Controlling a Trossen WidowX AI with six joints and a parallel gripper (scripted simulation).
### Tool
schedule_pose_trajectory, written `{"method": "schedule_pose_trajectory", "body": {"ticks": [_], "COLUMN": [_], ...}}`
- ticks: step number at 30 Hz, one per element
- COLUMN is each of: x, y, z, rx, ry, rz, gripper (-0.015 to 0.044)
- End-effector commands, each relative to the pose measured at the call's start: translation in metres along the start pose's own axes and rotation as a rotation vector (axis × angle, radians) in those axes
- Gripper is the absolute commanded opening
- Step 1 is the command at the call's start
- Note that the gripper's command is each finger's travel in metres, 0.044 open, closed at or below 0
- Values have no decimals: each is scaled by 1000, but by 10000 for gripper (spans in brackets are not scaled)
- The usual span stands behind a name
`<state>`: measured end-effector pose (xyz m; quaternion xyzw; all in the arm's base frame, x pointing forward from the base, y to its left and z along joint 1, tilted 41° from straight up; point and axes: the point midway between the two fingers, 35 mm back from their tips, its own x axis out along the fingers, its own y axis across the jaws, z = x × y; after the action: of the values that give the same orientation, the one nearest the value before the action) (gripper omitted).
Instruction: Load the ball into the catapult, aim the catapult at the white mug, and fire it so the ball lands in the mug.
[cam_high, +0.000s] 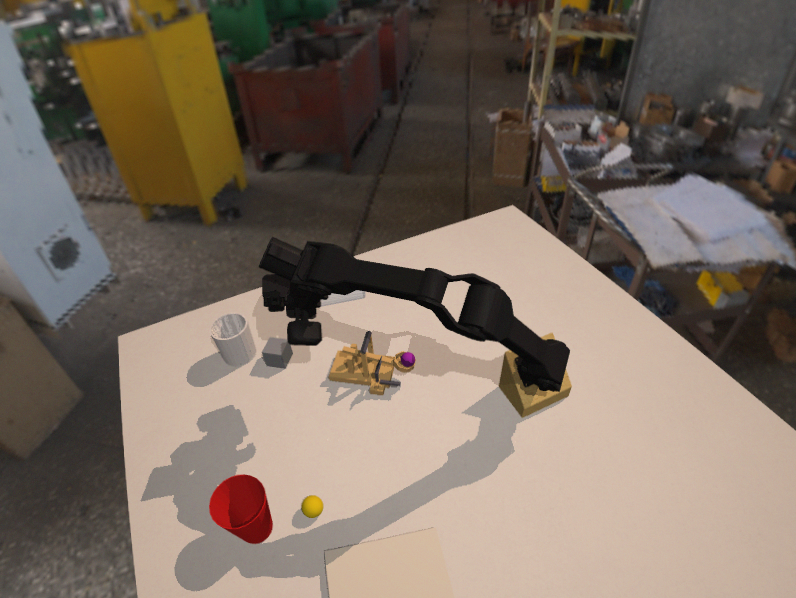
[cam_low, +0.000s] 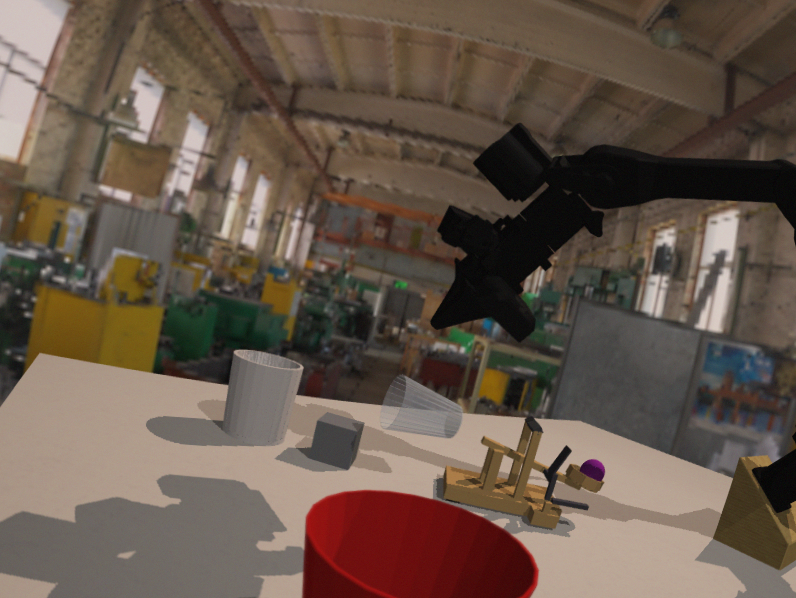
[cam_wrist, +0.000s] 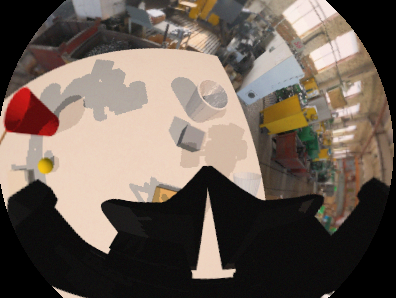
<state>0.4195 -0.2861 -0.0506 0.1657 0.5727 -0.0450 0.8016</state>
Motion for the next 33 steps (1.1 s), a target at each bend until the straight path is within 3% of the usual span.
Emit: {"method": "schedule_pose_trajectory", "body": {"ticks": [1,33], "x": [-5,-48], "y": [15,101], "z": [-14,-132], "rx": [-116,-990], "ry": [65,575], "rz": [-14,90], "gripper": [0,0]}}
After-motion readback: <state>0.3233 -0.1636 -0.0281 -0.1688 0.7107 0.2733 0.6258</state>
